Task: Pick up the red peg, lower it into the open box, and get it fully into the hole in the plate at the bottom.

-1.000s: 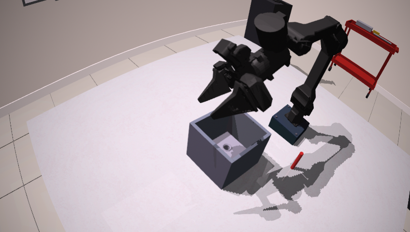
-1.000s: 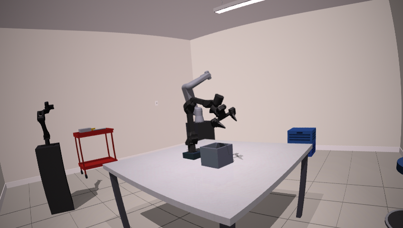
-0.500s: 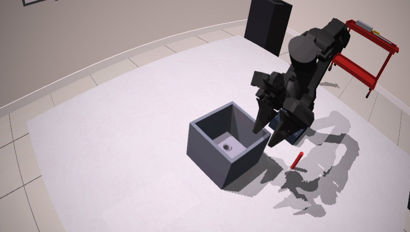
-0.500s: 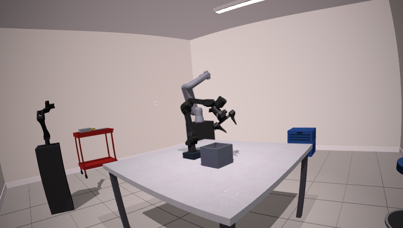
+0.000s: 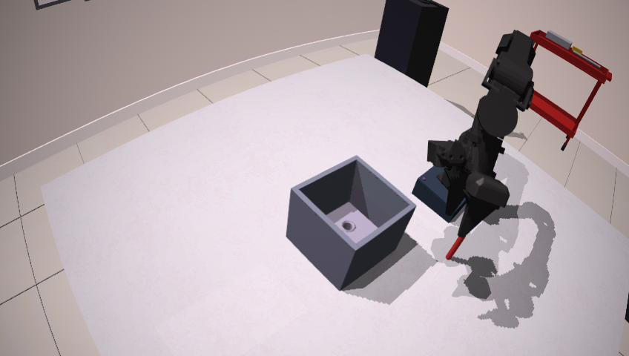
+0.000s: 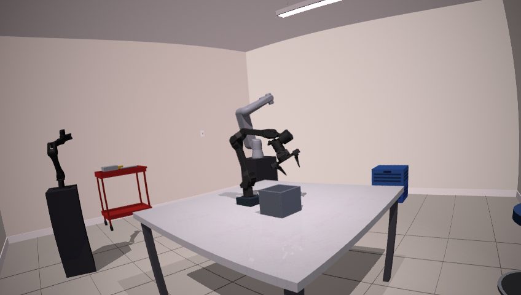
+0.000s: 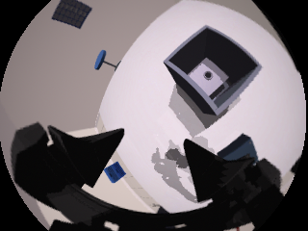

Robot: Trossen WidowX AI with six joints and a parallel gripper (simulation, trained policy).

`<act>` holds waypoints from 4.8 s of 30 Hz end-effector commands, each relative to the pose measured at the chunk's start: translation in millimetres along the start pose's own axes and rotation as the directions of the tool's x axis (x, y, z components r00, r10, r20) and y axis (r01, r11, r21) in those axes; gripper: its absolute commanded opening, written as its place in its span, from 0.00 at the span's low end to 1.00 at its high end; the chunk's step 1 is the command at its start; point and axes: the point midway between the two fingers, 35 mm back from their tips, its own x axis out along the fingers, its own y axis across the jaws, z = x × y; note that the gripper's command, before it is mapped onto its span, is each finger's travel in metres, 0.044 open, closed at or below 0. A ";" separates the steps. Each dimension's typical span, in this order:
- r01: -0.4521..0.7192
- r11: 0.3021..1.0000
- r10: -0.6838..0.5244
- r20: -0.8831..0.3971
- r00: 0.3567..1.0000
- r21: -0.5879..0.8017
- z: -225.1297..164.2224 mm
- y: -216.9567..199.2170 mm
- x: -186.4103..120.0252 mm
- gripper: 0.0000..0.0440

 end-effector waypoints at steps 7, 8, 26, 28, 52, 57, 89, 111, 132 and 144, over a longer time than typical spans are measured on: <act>0.162 0.975 -0.145 -0.118 0.982 0.154 -43.1 -37.4 2.6 0.98; 0.182 0.969 -0.161 -0.128 0.979 0.169 -47.1 -41.4 2.7 0.98; 0.446 0.836 -0.409 -0.179 0.895 0.320 -86.9 -95.2 11.2 1.00; 0.461 0.827 -0.426 -0.176 0.887 0.321 -88.3 -98.6 14.0 1.00; 0.520 0.776 -0.512 -0.127 0.850 0.357 -88.6 -137.6 71.5 1.00; 0.517 0.772 -0.514 -0.116 0.850 0.370 -87.9 -144.3 83.1 0.98; 0.345 0.865 -0.317 -0.136 0.939 0.363 -84.3 -84.0 88.6 0.00; 0.120 0.929 -0.128 -0.001 0.992 0.350 -23.3 -21.2 12.9 0.00; 0.141 0.896 -0.215 0.133 0.967 0.422 60.0 -34.2 -19.5 0.00; 0.200 0.865 -0.284 0.120 0.951 0.461 94.9 -49.2 -15.9 0.00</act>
